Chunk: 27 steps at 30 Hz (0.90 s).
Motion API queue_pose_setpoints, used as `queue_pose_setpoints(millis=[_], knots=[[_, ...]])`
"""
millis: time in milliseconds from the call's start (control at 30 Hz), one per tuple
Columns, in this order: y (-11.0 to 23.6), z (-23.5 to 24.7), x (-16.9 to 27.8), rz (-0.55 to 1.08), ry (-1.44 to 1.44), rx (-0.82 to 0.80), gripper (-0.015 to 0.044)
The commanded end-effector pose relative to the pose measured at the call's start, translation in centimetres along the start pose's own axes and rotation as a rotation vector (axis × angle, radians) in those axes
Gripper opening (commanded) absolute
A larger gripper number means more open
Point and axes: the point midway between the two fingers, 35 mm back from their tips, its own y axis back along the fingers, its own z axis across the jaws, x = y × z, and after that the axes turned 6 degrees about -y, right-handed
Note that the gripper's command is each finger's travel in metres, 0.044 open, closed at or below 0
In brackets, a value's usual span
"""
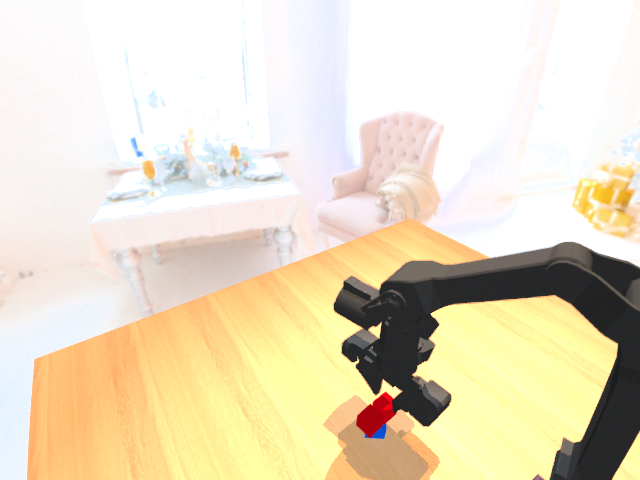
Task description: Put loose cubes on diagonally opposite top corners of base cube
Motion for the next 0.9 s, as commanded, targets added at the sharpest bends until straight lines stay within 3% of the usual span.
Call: queue_pose_setpoints(millis=[0,867], knots=[[0.8,0.1,0.0,0.001,0.0,-0.004,0.0205],[4.6,0.1,0.0,0.001,0.0,-0.004,0.0205]])
